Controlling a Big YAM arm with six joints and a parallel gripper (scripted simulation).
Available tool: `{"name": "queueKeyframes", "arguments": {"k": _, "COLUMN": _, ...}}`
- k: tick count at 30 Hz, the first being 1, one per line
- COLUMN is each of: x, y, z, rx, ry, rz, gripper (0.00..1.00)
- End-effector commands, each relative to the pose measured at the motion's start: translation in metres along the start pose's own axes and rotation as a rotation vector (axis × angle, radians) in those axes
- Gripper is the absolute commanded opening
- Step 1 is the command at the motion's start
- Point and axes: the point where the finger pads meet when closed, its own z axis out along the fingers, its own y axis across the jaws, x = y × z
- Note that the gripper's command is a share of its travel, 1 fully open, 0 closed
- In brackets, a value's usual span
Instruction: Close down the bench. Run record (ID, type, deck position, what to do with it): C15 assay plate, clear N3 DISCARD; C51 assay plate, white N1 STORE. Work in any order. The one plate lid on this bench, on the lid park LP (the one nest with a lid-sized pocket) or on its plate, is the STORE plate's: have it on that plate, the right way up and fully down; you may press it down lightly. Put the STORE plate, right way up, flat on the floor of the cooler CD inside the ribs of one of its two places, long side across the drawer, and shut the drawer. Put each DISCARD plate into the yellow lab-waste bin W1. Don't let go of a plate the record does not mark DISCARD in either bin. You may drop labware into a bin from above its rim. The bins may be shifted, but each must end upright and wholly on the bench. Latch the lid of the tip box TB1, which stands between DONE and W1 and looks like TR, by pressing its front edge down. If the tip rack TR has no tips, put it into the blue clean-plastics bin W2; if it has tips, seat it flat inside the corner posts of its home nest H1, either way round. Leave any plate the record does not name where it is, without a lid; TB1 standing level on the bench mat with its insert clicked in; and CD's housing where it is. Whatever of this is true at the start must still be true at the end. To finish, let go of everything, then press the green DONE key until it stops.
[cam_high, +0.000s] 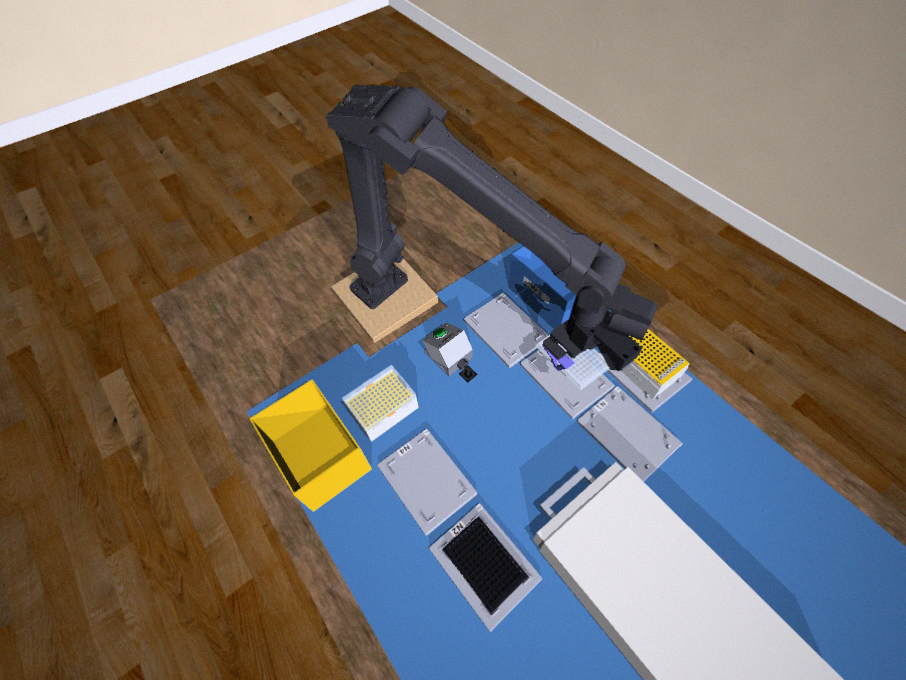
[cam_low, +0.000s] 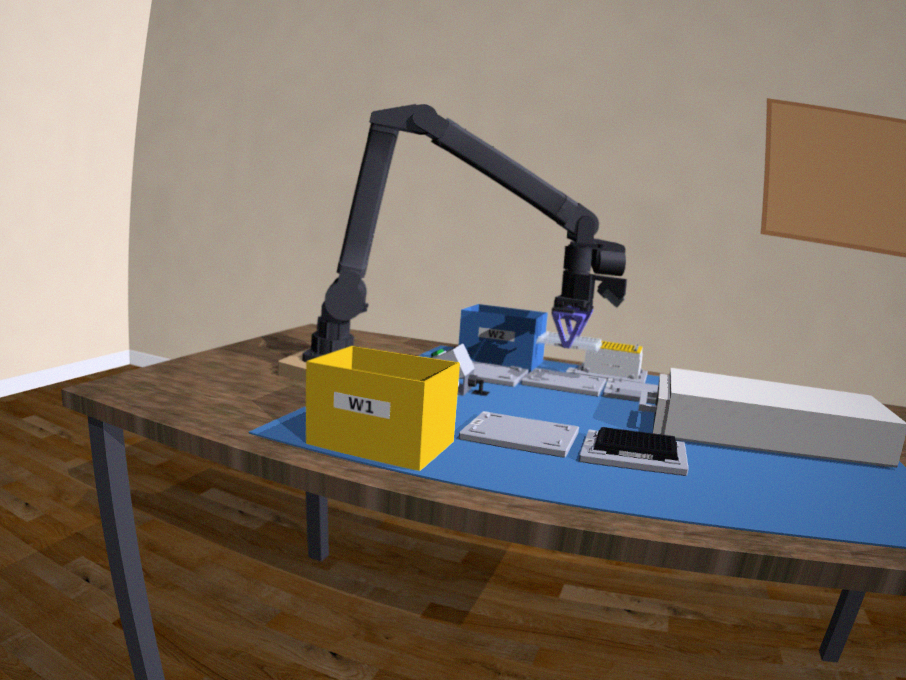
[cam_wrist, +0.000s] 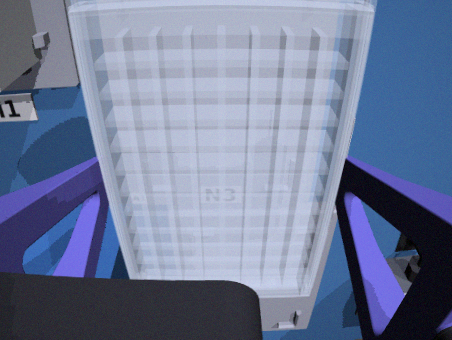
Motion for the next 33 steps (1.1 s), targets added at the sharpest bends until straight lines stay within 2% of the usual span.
{"name": "queueKeyframes", "arguments": {"k": 1, "x": -0.019, "y": 0.015, "z": -0.041, "rx": -0.039, "ry": -0.075, "rz": -0.001, "gripper": 0.0}}
{"name": "queueKeyframes", "arguments": {"k": 4, "x": -0.019, "y": 0.015, "z": -0.045, "rx": -0.039, "ry": -0.076, "rz": -0.001, "gripper": 0.0}}
{"name": "queueKeyframes", "arguments": {"k": 8, "x": -0.01, "y": 0.011, "z": -0.034, "rx": -0.021, "ry": -0.04, "rz": -0.003, "gripper": 0.0}}
{"name": "queueKeyframes", "arguments": {"k": 10, "x": -0.015, "y": 0.014, "z": -0.047, "rx": -0.032, "ry": -0.062, "rz": -0.002, "gripper": 0.0}}
{"name": "queueKeyframes", "arguments": {"k": 12, "x": -0.015, "y": 0.014, "z": -0.047, "rx": -0.032, "ry": -0.062, "rz": -0.002, "gripper": 0.0}}
{"name": "queueKeyframes", "arguments": {"k": 14, "x": -0.018, "y": 0.015, "z": -0.056, "rx": -0.039, "ry": -0.076, "rz": -0.002, "gripper": 0.0}}
{"name": "queueKeyframes", "arguments": {"k": 17, "x": -0.018, "y": 0.014, "z": -0.06, "rx": -0.038, "ry": -0.075, "rz": -0.001, "gripper": 0.0}}
{"name": "queueKeyframes", "arguments": {"k": 21, "x": -0.008, "y": 0.011, "z": -0.05, "rx": -0.021, "ry": -0.041, "rz": -0.003, "gripper": 0.0}}
{"name": "queueKeyframes", "arguments": {"k": 24, "x": -0.017, "y": 0.014, "z": -0.07, "rx": -0.039, "ry": -0.077, "rz": -0.001, "gripper": 0.0}}
{"name": "queueKeyframes", "arguments": {"k": 27, "x": -0.017, "y": 0.014, "z": -0.075, "rx": -0.039, "ry": -0.077, "rz": -0.001, "gripper": 0.0}}
{"name": "queueKeyframes", "arguments": {"k": 29, "x": -0.017, "y": 0.014, "z": -0.075, "rx": -0.039, "ry": -0.077, "rz": -0.001, "gripper": 0.0}}
{"name": "queueKeyframes", "arguments": {"k": 30, "x": -0.009, "y": 0.011, "z": -0.048, "rx": -0.011, "ry": -0.021, "rz": -0.005, "gripper": 0.0}}
{"name": "queueKeyframes", "arguments": {"k": 32, "x": -0.009, "y": 0.012, "z": -0.051, "rx": -0.012, "ry": -0.021, "rz": -0.005, "gripper": 0.0}}
{"name": "queueKeyframes", "arguments": {"k": 33, "x": -0.014, "y": 0.014, "z": -0.065, "rx": -0.025, "ry": -0.047, "rz": -0.003, "gripper": 0.0}}
